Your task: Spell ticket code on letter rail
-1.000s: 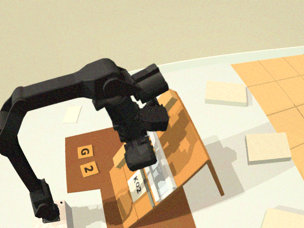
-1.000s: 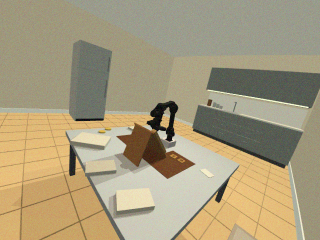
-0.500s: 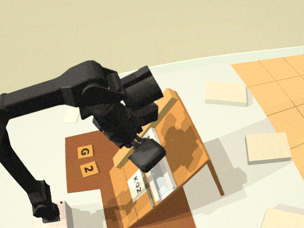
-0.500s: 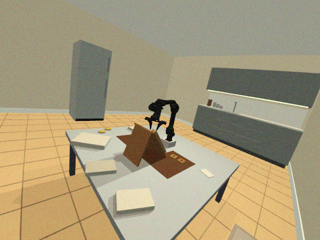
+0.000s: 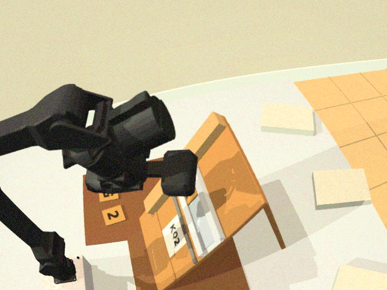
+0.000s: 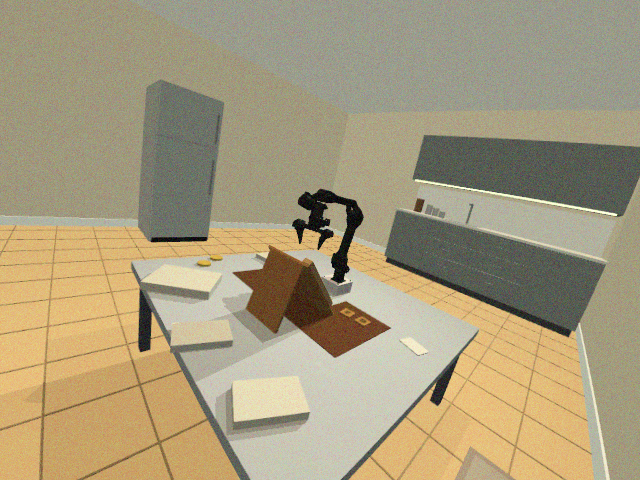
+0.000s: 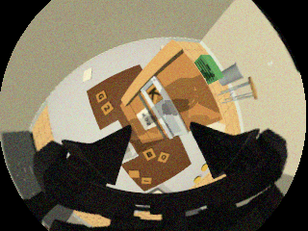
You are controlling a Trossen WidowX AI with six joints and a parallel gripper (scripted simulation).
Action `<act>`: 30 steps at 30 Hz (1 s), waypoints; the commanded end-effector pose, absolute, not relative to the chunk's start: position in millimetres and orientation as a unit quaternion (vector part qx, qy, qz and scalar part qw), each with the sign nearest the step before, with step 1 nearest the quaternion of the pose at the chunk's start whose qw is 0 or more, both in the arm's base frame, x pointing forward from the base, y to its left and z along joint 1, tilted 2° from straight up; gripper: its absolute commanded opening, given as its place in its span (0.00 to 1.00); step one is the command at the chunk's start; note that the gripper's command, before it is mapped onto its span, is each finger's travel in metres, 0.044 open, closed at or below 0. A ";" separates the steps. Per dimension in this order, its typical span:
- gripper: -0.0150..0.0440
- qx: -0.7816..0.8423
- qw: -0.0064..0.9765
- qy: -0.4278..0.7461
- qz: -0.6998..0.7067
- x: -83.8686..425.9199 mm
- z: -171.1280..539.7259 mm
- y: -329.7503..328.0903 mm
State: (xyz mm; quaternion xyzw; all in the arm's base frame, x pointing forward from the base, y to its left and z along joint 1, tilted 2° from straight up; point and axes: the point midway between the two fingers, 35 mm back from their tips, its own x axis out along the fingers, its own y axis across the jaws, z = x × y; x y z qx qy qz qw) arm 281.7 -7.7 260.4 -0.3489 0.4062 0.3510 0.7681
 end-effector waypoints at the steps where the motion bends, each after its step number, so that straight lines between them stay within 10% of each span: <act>1: 1.00 -0.582 0.673 0.191 0.413 237.2 304.3 -14.3; 24: 1.00 -0.582 0.673 0.191 0.413 237.2 304.3 -14.3; 30: 0.83 -0.533 0.699 0.269 0.394 260.9 275.7 -46.1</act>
